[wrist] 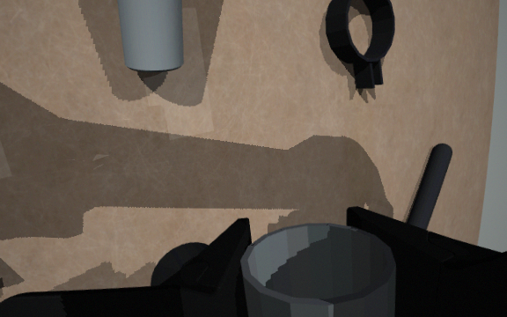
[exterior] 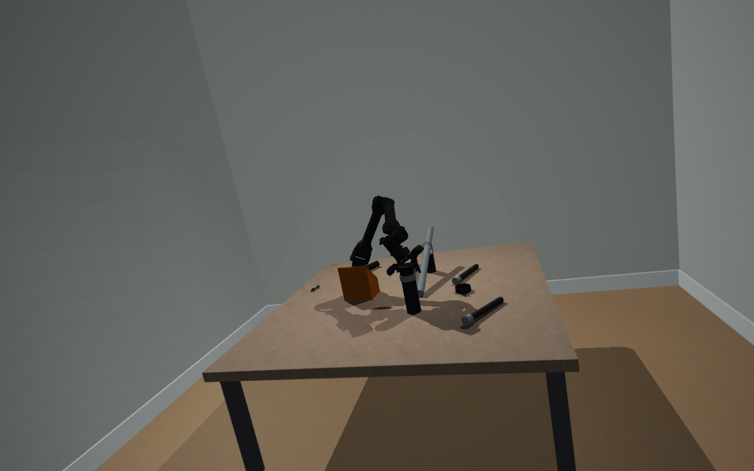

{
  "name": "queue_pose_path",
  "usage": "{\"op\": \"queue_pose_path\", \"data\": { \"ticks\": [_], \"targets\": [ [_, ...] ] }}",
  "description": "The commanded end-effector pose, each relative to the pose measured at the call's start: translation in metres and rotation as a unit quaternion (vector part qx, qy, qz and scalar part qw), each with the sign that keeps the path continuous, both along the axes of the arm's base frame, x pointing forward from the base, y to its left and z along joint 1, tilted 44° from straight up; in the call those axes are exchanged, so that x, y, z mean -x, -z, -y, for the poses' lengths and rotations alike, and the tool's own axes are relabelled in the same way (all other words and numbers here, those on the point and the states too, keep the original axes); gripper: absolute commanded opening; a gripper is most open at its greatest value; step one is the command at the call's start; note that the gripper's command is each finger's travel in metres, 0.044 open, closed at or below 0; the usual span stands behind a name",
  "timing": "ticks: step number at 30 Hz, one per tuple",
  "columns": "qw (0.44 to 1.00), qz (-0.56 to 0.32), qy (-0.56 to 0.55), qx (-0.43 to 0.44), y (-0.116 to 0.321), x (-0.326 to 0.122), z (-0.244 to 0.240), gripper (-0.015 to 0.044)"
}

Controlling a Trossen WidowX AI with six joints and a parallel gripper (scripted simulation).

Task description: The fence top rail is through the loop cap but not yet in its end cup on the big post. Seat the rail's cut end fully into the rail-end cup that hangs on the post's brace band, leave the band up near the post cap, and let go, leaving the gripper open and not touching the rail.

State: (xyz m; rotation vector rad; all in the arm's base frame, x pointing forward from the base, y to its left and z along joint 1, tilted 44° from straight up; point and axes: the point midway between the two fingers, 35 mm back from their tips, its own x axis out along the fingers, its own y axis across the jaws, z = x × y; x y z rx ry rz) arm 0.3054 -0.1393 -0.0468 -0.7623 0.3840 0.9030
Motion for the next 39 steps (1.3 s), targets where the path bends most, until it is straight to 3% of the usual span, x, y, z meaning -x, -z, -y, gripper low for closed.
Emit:
{"op": "queue_pose_path", "data": {
  "ticks": [1, 3, 20, 31, 35, 39],
  "targets": [
    [1.000, 0.000, 0.000, 0.000, 0.000, 0.000, 0.000, 0.0000],
    [1.000, 0.000, 0.000, 0.000, 0.000, 0.000, 0.000, 0.0000],
    [1.000, 0.000, 0.000, 0.000, -0.023, 0.001, 0.000, 0.0440],
    [1.000, -0.005, 0.005, -0.005, -0.052, 0.003, -0.002, 0.0440],
    [0.985, -0.097, 0.101, -0.104, -0.085, 0.005, -0.003, 0.0440],
    [0.930, -0.207, 0.212, -0.219, -0.125, 0.010, -0.007, 0.0440]
  ]
}}
